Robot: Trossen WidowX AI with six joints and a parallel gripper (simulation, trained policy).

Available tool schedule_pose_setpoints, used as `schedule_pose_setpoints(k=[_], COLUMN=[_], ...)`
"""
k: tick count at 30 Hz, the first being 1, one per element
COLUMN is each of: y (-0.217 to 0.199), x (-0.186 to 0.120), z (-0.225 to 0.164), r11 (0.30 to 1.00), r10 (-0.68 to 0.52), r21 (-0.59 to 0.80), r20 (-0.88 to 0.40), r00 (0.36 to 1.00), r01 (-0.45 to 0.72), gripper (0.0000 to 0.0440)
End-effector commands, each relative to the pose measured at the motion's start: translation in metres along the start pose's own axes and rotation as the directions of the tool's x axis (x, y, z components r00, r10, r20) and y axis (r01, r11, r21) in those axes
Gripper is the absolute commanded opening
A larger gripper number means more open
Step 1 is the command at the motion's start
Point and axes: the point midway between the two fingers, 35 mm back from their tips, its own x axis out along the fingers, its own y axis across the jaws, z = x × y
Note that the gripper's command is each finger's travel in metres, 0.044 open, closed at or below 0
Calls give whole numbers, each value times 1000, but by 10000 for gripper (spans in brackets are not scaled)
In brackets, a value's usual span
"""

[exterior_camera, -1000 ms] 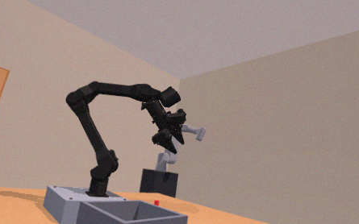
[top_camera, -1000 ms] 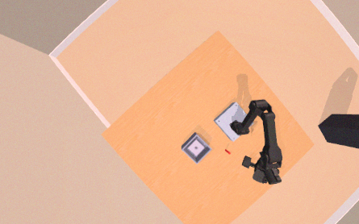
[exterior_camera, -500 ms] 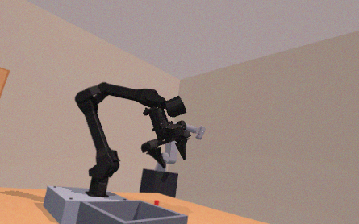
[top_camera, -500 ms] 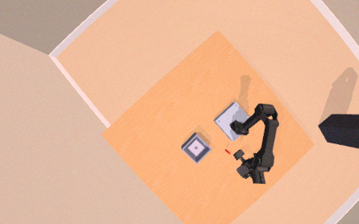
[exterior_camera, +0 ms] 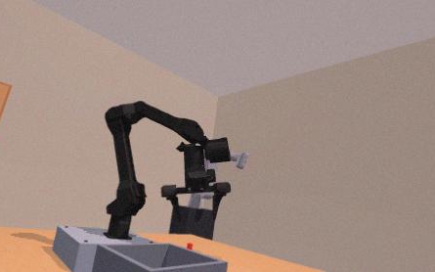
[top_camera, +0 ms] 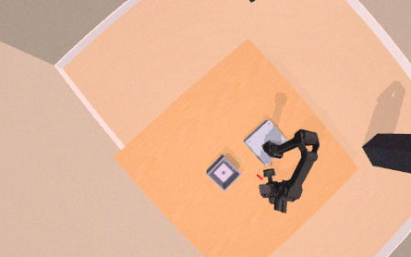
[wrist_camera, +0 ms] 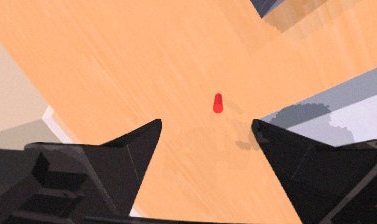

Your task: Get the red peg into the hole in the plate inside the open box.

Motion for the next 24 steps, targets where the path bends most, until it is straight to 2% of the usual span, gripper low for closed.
schedule_pose_setpoints(k=[1, 10, 21, 24], y=[-13, -24, -31, -32], x=[20, 56, 101, 109], z=[2, 3, 0, -2], r11=[991, 950, 913, 901], r10=[-86, -150, -124, -119], r21=[106, 275, 392, 419], r20=[-11, -18, -2, -2], r00=[996, 988, 992, 993], r01=[87, 149, 115, 109], gripper=[440, 440, 440, 421])
